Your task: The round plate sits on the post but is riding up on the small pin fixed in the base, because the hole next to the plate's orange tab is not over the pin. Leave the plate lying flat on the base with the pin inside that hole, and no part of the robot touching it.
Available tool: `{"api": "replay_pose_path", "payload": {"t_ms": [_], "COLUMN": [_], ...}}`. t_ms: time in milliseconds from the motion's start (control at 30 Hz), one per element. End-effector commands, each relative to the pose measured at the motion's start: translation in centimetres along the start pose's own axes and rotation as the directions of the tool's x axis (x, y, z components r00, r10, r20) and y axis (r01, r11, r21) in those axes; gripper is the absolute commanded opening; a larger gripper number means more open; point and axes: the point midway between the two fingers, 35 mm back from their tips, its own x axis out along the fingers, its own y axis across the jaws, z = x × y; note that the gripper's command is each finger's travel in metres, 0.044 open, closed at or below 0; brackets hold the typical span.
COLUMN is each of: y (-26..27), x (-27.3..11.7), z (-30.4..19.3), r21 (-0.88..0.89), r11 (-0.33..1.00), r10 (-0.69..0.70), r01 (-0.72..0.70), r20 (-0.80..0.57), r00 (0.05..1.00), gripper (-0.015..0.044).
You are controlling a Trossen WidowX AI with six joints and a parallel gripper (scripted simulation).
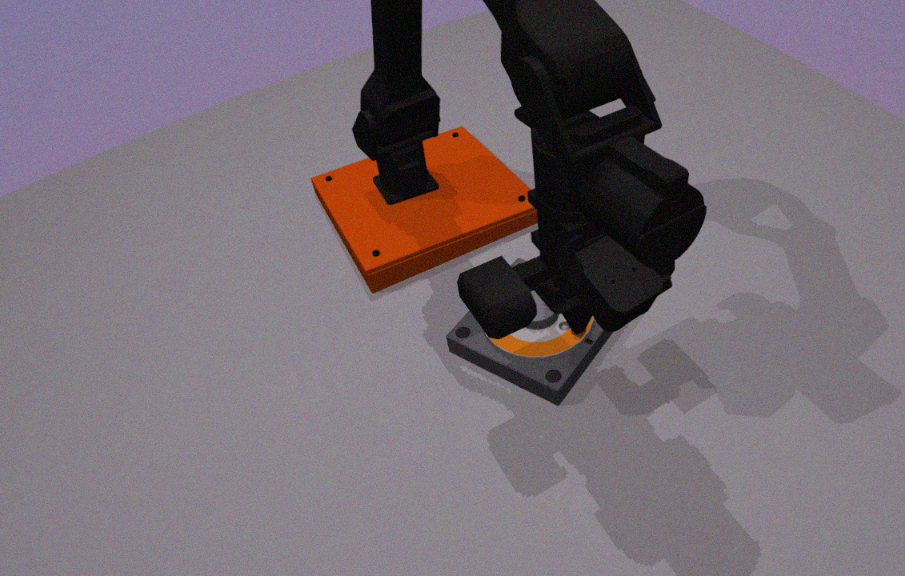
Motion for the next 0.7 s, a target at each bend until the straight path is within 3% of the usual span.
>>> {"api": "replay_pose_path", "payload": {"t_ms": [0, 267, 667], "y": [0.2, 0.0, 0.0], "x": [-0.9, -4.7, -3.8], "z": [0.0, -0.2, 0.0], "r21": [0.001, 0.001, 0.004], "r11": [1.000, 1.000, 1.000], "r10": [0.005, 0.004, 0.001], "r01": [-0.005, -0.004, -0.001], "r20": [-0.002, -0.002, -0.001], "r00": [1.000, 1.000, 1.000], "gripper": [0.0000, 0.0000, 0.0000]}}
